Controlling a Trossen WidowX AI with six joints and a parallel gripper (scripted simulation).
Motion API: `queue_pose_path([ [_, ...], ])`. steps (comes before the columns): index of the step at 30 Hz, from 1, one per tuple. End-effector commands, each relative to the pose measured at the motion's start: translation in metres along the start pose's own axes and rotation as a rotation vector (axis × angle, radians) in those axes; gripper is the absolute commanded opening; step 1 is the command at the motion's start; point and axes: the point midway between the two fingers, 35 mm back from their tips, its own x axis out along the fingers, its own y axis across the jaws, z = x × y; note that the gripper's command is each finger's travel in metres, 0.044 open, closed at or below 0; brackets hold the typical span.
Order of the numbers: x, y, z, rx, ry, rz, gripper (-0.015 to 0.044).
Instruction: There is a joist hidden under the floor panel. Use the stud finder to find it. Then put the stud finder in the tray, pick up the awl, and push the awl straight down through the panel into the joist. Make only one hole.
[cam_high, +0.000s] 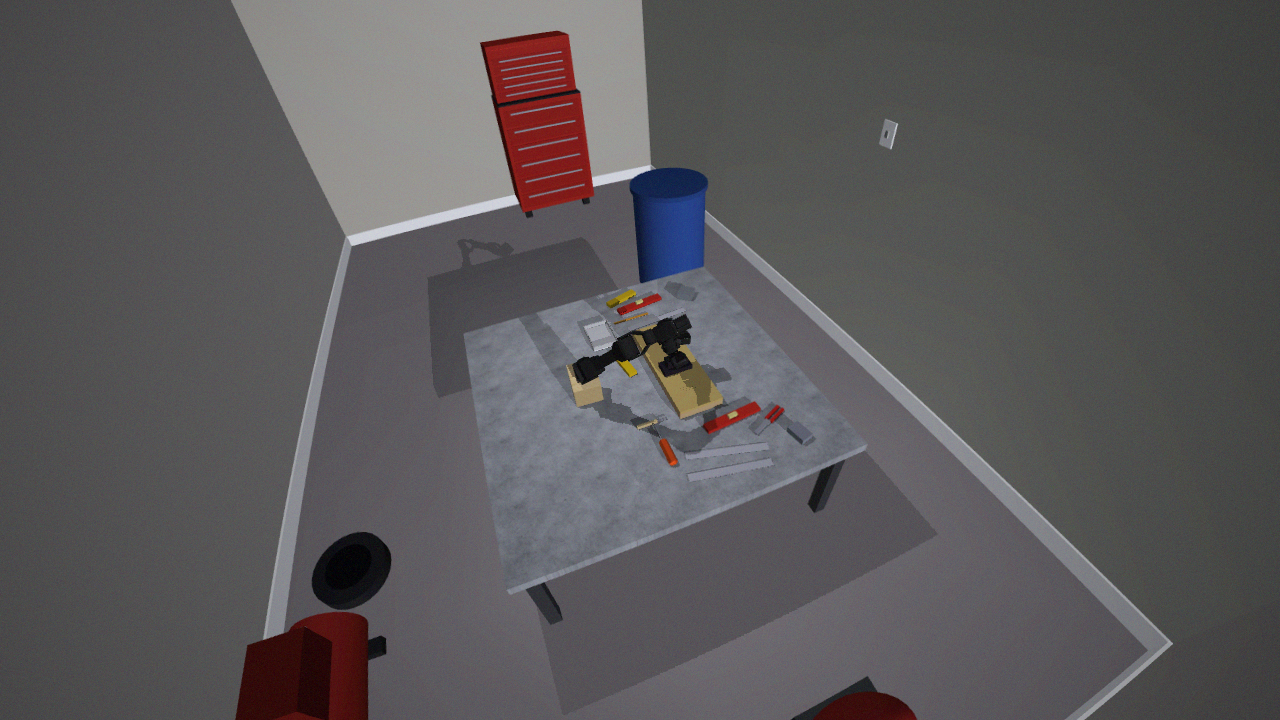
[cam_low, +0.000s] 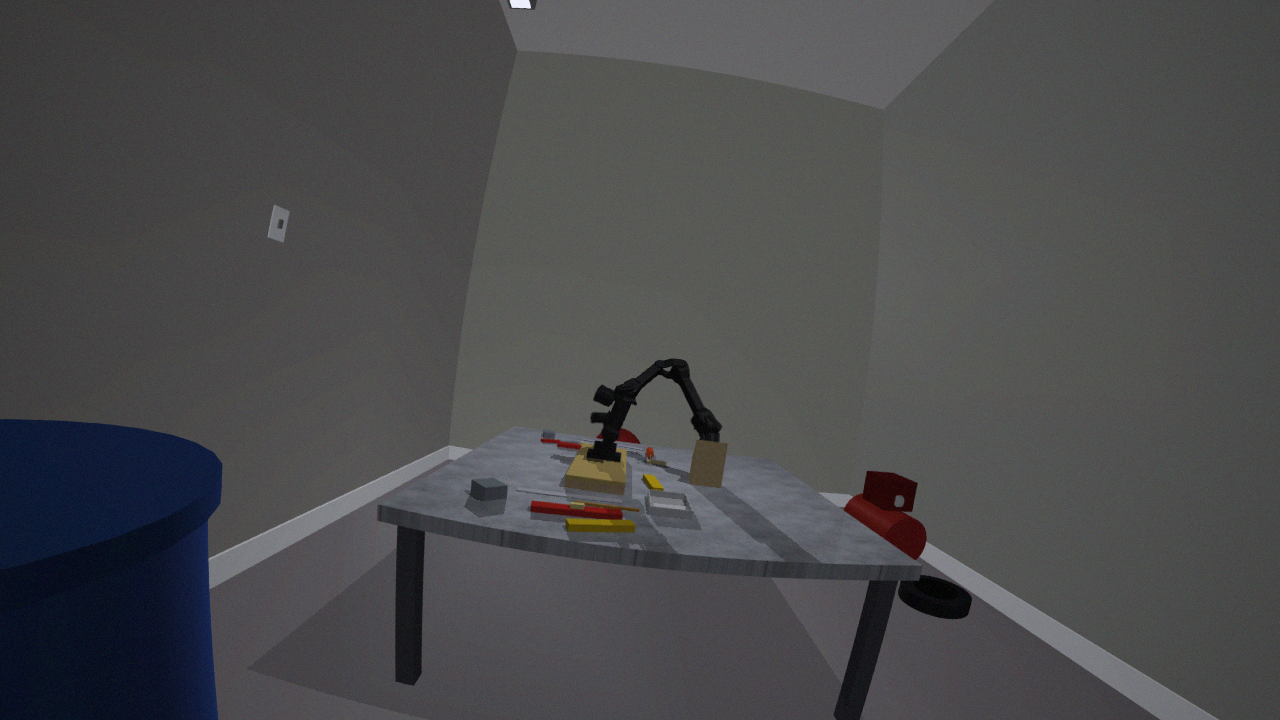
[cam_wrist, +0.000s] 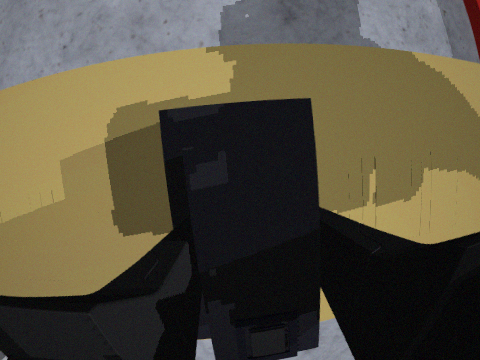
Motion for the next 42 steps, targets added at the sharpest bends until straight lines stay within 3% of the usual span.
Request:
queue_pose_path([
  [1,0.0,-0.02,-0.001,0.0,0.002,-0.004,0.0],
  [42,-0.001,-0.167,-0.001,-0.001,0.001,-0.011,0.0],
])
